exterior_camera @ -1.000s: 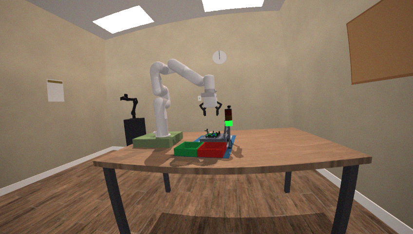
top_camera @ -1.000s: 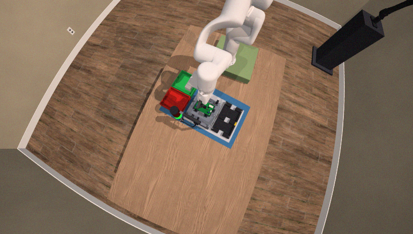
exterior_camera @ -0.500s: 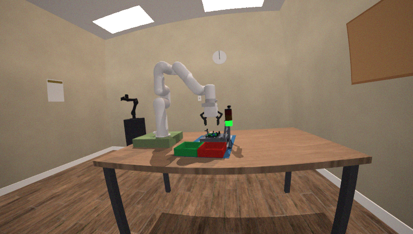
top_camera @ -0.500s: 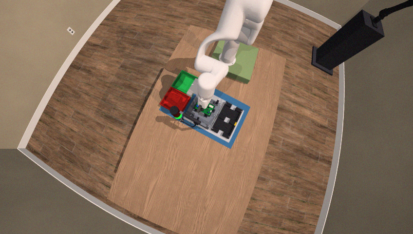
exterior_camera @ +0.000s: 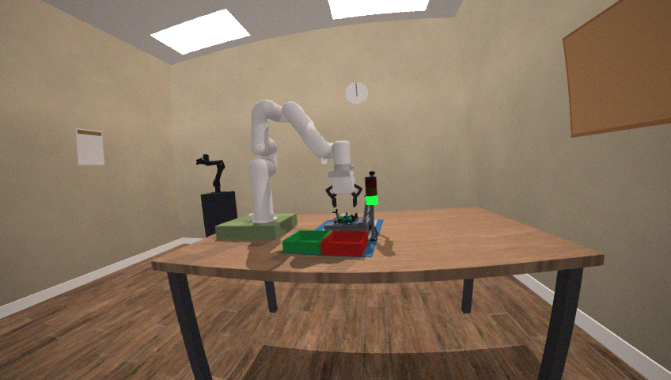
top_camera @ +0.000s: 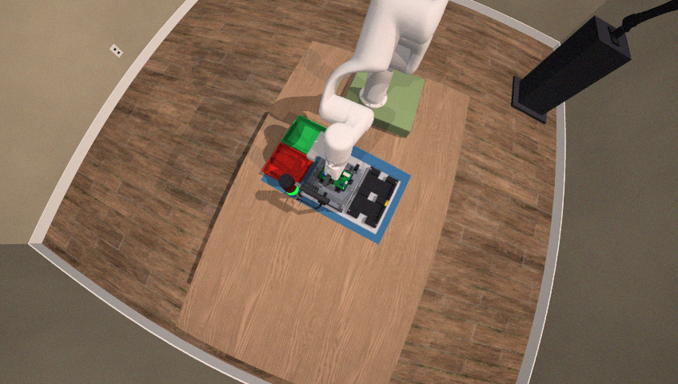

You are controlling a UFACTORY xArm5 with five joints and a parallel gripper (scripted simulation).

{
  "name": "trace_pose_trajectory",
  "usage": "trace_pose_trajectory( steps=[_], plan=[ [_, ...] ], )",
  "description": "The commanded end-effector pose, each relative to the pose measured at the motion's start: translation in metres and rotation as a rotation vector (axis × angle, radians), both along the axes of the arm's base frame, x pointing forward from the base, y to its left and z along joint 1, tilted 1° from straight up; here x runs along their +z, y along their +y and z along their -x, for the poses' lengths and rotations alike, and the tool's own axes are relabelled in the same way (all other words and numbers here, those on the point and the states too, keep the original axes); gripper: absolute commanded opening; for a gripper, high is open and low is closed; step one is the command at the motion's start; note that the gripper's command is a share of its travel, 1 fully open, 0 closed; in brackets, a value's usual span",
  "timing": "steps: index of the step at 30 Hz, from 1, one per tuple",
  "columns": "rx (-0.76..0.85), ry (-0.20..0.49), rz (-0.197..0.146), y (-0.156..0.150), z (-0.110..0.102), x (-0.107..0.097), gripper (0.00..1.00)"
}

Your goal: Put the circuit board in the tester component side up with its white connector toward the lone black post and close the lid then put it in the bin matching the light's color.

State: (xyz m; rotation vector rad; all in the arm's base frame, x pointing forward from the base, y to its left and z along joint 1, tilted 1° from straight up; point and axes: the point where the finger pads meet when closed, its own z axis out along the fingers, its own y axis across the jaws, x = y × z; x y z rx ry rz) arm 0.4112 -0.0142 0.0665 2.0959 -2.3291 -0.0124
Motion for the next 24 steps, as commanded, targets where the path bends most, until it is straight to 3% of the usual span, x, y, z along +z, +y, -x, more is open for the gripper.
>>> trace_pose_trajectory(
  steps=[1, 24],
  plan=[
    [0.0, -0.003, 0.0, 0.0, -0.001, 0.001, 1.0],
    [0.0, -0.003, 0.0, 0.001, -0.002, -0.049, 1.0]
  ],
)
